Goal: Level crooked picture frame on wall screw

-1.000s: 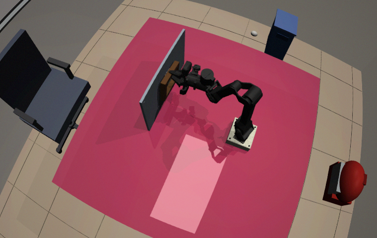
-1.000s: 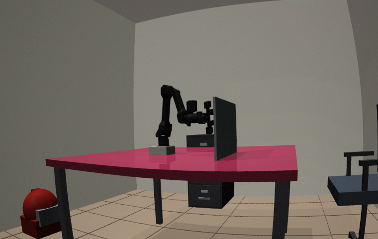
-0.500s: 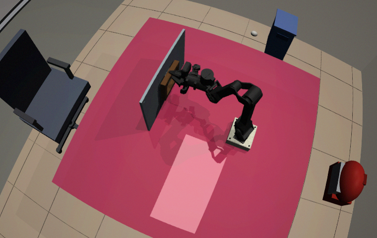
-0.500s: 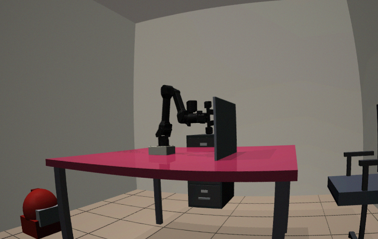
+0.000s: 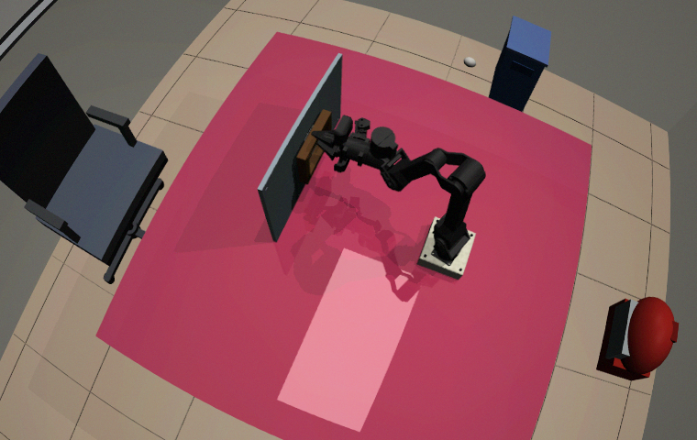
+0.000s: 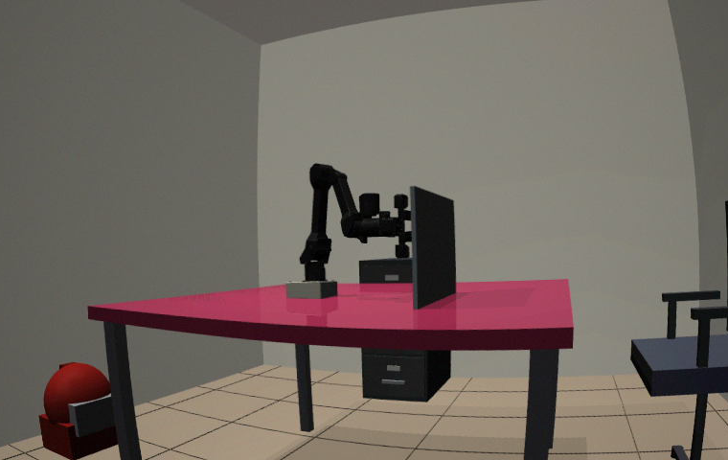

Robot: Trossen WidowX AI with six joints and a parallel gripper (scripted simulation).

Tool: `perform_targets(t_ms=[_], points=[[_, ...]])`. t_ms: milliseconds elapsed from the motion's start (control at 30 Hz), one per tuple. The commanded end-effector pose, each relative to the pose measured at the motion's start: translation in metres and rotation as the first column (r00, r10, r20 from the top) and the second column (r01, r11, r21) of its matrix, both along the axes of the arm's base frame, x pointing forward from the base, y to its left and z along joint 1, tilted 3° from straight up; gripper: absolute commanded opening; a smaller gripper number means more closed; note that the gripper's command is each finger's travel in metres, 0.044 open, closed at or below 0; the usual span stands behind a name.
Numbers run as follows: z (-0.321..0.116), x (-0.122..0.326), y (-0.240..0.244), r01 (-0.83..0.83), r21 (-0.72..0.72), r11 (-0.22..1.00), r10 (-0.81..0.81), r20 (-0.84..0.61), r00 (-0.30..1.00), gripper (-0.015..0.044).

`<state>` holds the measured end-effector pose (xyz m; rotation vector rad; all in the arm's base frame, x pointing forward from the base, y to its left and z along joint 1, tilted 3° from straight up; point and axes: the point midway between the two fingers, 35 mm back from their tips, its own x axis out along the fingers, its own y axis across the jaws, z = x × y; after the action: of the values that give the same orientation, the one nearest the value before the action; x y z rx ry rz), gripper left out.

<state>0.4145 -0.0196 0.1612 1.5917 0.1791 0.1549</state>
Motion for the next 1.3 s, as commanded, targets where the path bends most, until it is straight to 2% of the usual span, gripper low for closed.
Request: perform_targets(t_ms=[0,267,433,700,900,1267], points=[[0.0,0.0,0.0,0.0,0.002,1.0,0.0,0.0,1.0,0.0053],[0.0,0.0,0.0,0.0,0.002,1.0,0.0,0.0,1.0,0.026],[0.001,-0.008,-0.003,0.001,0.026,1.0,-0.001,-0.006,1.0,0.026],[-0.003,-0.096,-0.02,0.022,0.302,0.953,0.0,-0.073,0.997,0.026],[0.002,-0.099,-0.03,0.028,0.281,0.959,-0.007,-0.076,0.997,0.026],[0.035,-0.18,-0.06,0.027,0.299,0.954,-0.002,-0.085,0.996,0.026]])
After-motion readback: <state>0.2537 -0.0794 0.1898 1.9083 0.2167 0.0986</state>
